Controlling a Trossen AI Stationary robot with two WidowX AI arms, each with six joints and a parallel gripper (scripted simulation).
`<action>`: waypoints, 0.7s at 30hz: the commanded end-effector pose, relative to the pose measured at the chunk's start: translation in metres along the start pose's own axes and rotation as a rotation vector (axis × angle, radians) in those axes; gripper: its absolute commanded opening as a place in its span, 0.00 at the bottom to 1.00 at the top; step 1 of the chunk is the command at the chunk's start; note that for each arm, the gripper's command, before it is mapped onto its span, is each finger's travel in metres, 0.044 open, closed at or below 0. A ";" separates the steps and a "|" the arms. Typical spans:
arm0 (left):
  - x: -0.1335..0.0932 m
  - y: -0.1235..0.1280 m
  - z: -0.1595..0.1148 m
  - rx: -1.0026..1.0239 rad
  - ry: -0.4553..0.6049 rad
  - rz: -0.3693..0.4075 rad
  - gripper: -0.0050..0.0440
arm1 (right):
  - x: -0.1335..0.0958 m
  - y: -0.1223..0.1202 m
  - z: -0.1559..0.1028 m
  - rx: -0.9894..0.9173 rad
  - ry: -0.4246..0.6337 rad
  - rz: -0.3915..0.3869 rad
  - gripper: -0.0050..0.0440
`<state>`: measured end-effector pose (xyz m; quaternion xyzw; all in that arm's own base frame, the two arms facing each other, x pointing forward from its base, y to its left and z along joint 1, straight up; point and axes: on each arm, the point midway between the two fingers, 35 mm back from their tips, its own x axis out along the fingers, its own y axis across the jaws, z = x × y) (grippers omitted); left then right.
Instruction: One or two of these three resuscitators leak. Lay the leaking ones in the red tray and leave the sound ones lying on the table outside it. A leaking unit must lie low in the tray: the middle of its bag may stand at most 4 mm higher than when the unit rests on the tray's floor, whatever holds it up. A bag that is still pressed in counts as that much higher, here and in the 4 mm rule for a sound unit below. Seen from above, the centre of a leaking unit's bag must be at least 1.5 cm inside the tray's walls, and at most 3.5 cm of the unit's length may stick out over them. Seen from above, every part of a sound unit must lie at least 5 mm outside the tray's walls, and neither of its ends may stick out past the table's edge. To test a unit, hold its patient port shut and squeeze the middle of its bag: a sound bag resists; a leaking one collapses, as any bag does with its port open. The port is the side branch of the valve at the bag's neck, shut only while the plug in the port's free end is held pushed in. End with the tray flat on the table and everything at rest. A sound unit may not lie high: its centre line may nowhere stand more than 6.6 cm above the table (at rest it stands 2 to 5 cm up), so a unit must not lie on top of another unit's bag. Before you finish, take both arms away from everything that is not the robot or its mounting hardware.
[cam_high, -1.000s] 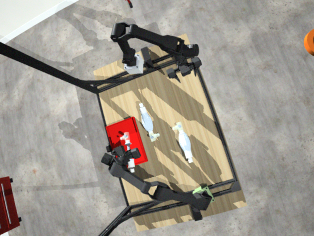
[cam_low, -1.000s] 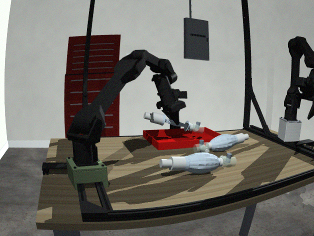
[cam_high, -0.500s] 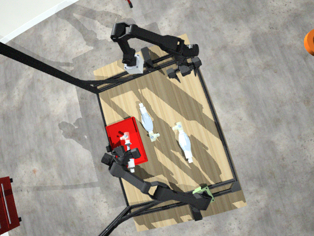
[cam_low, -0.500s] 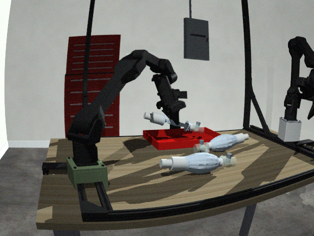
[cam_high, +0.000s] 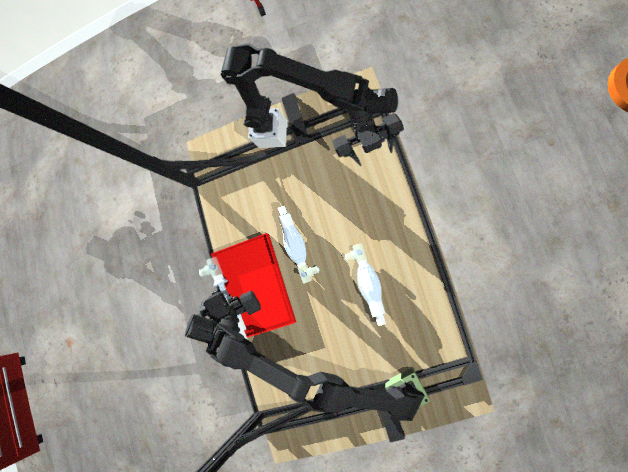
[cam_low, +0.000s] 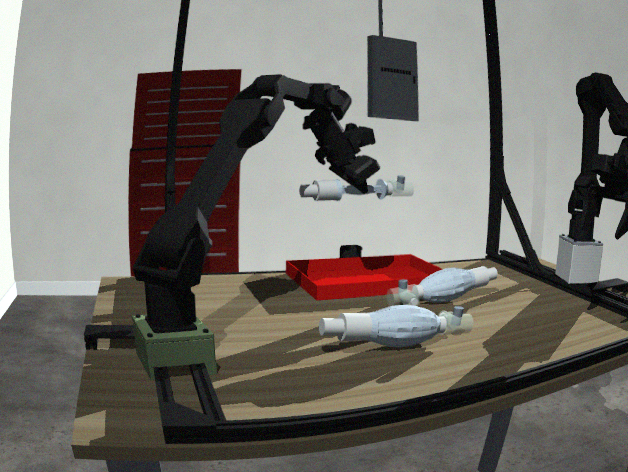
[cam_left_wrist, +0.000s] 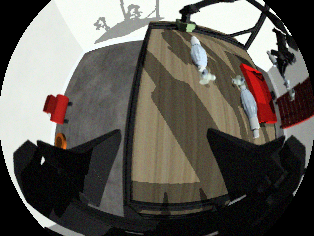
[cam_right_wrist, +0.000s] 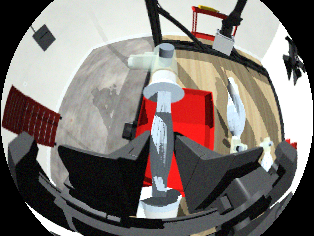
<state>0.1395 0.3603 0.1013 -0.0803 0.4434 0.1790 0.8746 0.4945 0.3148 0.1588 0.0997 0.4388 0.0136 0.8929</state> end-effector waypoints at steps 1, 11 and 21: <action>0.000 0.000 0.000 0.000 -0.001 0.001 1.00 | -0.011 0.007 0.011 -0.001 -0.036 0.047 0.10; 0.000 0.000 0.000 0.001 -0.001 0.001 1.00 | -0.078 0.036 0.071 0.001 -0.266 0.249 0.10; 0.000 0.000 0.000 0.000 0.000 -0.001 1.00 | -0.108 0.045 0.093 0.002 -0.350 0.312 0.10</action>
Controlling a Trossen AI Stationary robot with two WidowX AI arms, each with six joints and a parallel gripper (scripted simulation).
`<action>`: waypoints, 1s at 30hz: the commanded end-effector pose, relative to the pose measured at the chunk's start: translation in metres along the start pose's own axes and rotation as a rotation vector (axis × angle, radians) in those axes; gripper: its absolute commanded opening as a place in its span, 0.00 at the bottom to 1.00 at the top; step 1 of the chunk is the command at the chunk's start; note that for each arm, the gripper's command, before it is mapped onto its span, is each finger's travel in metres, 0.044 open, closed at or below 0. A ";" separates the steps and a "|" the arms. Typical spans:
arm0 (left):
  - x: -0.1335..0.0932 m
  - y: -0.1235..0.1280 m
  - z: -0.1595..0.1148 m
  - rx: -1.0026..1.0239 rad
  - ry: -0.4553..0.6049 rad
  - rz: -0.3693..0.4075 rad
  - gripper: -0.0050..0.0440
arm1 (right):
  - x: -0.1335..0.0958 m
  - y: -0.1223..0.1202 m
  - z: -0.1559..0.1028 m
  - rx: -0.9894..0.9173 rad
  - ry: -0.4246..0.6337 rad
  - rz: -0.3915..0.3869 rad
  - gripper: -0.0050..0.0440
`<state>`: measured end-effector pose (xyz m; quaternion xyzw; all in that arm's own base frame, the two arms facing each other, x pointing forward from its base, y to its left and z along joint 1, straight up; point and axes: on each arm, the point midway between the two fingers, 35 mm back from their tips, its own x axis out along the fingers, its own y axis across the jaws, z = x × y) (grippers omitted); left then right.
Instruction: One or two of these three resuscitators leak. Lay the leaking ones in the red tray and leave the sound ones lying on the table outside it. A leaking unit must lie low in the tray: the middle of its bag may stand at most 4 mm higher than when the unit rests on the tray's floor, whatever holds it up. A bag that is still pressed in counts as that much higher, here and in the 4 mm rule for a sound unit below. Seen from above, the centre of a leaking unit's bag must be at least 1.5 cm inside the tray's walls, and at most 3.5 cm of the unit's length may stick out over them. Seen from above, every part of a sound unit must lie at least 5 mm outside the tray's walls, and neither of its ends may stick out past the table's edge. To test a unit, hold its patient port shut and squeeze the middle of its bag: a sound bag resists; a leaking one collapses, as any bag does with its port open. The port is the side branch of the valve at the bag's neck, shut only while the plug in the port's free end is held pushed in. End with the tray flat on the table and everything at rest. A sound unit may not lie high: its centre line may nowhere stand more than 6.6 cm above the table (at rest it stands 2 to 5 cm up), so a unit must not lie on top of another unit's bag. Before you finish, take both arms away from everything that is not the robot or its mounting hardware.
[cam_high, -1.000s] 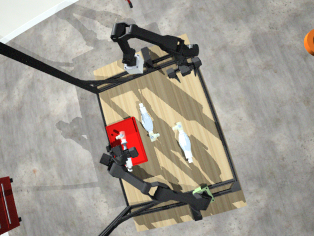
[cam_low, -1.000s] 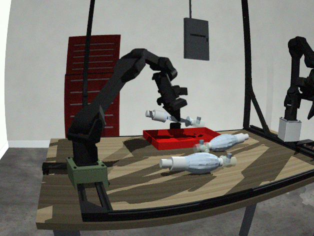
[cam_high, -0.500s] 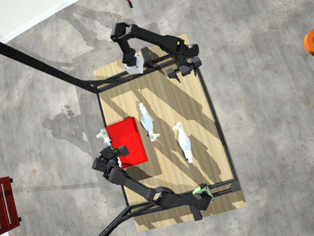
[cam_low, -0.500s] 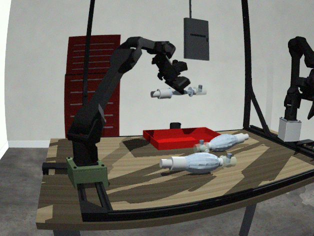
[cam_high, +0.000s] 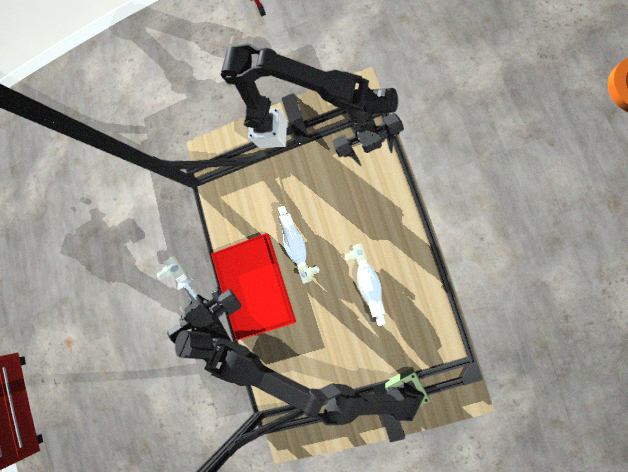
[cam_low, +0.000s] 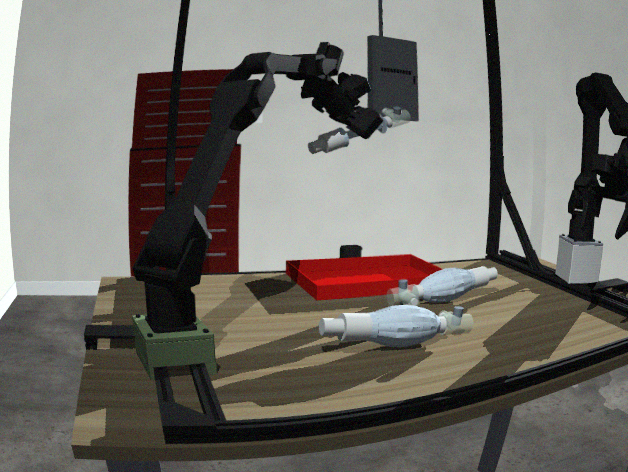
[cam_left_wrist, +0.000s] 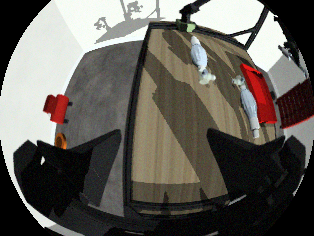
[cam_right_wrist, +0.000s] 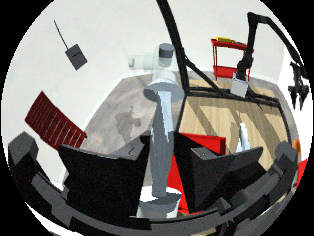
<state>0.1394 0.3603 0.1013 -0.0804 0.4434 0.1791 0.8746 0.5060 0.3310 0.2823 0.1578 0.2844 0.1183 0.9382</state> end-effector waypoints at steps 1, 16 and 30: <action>0.000 0.000 0.000 0.000 0.000 -0.001 1.00 | -0.021 0.014 0.027 0.001 -0.081 0.065 0.10; 0.000 0.000 -0.001 -0.001 0.002 -0.001 1.00 | -0.084 0.043 0.095 -0.009 -0.309 0.222 0.10; 0.000 0.000 -0.001 -0.001 0.002 -0.001 1.00 | -0.187 0.068 0.169 -0.030 -0.606 0.393 0.10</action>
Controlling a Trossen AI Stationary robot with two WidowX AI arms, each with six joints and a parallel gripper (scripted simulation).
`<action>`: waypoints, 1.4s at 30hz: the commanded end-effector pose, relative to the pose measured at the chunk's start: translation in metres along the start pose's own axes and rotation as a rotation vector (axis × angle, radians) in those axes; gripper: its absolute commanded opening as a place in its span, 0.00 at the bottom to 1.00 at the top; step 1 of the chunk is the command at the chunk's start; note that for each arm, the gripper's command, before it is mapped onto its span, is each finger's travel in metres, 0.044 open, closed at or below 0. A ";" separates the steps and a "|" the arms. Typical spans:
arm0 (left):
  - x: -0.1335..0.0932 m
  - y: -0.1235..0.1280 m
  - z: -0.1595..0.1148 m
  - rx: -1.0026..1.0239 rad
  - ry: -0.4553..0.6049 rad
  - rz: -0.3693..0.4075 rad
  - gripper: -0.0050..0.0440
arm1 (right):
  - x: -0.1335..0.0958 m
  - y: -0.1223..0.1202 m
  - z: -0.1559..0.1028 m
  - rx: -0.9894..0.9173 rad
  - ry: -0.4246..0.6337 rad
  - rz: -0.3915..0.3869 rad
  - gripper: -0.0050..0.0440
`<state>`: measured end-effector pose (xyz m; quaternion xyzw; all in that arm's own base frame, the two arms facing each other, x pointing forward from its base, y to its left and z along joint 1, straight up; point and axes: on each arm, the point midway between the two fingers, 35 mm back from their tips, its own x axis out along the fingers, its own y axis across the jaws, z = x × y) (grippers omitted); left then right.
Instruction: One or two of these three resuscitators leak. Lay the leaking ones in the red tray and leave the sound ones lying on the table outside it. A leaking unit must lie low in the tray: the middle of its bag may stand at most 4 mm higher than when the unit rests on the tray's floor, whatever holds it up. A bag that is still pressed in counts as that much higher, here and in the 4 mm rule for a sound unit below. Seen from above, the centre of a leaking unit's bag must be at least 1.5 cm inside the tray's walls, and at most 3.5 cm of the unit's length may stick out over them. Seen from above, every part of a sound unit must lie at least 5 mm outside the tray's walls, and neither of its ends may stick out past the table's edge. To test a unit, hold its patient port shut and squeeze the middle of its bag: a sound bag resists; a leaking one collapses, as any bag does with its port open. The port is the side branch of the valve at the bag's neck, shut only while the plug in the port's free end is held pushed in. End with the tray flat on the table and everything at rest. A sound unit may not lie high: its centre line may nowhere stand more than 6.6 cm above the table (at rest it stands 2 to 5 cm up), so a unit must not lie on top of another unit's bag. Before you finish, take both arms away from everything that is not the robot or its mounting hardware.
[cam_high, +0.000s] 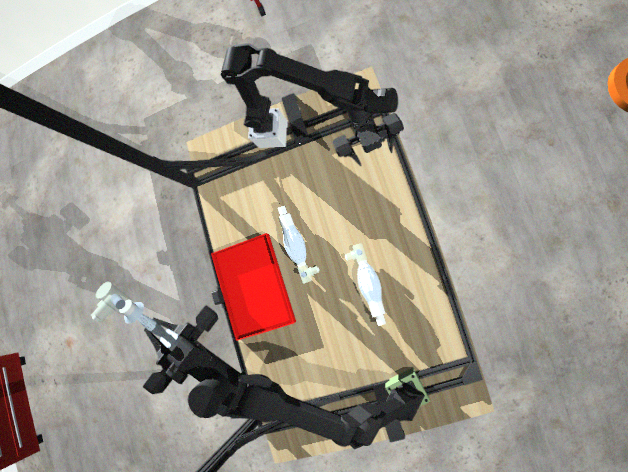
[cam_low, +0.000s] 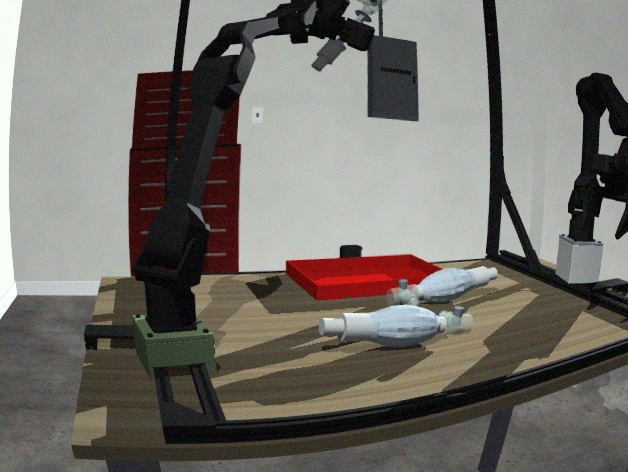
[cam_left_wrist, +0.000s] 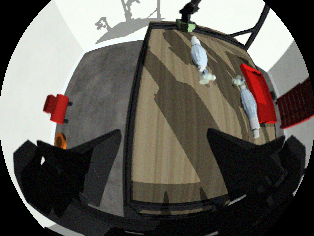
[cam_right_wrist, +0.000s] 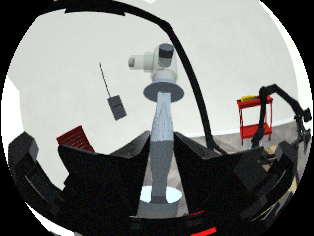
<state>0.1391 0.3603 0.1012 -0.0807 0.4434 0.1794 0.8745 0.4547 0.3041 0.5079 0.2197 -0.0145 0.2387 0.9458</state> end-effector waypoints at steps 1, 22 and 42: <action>0.000 -0.001 0.000 -0.001 0.002 -0.001 1.00 | -0.011 0.010 0.025 -0.004 -0.054 0.034 0.10; 0.000 -0.001 0.000 -0.002 0.001 -0.004 1.00 | -0.086 0.051 0.144 -0.044 -0.405 0.192 0.10; 0.000 -0.001 0.000 -0.002 0.000 -0.002 1.00 | -0.211 0.083 0.256 -0.092 -0.806 0.329 0.10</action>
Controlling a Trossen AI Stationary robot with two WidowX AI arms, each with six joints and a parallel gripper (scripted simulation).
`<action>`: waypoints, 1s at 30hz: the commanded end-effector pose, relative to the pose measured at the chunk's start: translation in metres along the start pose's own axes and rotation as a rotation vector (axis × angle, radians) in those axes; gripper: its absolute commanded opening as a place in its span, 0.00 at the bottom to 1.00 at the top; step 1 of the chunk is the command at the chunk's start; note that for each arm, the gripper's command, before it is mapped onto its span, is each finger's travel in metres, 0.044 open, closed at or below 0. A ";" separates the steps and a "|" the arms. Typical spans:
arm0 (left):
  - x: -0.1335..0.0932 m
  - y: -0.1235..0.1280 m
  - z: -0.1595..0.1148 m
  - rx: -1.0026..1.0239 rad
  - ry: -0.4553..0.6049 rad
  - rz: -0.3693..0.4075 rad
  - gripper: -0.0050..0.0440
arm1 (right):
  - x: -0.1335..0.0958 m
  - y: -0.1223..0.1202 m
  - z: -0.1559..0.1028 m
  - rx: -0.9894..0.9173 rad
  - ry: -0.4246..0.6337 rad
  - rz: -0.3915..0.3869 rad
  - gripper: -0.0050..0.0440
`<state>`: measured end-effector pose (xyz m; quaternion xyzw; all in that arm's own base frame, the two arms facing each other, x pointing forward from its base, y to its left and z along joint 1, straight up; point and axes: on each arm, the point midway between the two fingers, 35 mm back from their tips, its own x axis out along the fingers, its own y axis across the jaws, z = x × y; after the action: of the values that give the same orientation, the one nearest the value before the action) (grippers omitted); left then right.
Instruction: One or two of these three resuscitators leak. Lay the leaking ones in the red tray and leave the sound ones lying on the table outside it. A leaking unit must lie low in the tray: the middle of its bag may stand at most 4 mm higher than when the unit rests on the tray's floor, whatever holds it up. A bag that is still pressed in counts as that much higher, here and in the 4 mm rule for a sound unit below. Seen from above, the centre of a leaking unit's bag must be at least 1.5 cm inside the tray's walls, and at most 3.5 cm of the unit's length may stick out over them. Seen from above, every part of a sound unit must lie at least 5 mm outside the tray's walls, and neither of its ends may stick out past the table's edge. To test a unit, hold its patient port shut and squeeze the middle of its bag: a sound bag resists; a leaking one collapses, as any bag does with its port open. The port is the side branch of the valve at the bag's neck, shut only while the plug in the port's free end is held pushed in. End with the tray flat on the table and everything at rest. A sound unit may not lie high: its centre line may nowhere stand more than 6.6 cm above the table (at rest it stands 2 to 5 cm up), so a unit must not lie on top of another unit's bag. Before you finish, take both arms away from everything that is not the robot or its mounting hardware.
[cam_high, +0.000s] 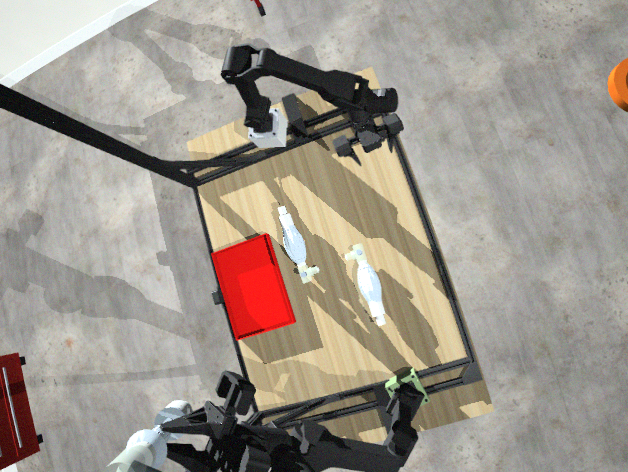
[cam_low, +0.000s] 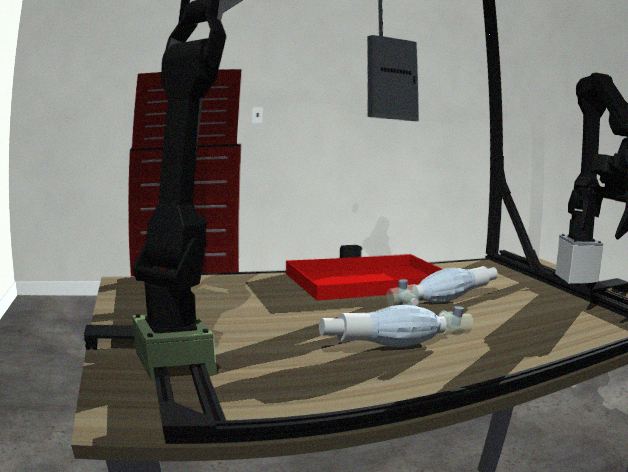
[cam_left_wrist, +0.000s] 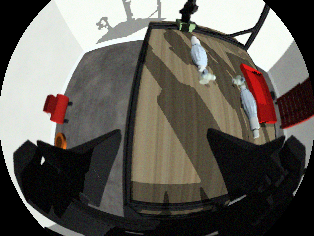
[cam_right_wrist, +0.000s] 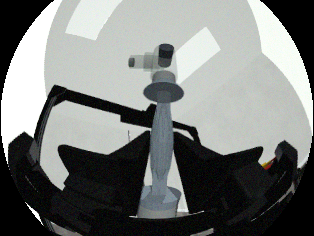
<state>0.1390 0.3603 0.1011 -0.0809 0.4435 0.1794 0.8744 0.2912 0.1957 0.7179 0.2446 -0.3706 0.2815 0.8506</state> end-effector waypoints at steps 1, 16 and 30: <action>0.000 -0.001 0.000 -0.001 -0.001 -0.002 1.00 | -0.014 0.016 0.067 -0.020 -0.150 0.049 0.10; 0.000 -0.001 0.000 0.001 0.001 -0.001 1.00 | -0.052 0.038 0.169 -0.065 -0.412 0.114 0.10; 0.001 -0.001 0.000 -0.001 0.002 -0.003 1.00 | -0.100 0.054 0.249 -0.107 -0.633 0.154 0.10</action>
<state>0.1389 0.3603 0.1011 -0.0810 0.4435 0.1795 0.8744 0.0868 0.0565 0.8021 0.2485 -0.6351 0.2391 0.6911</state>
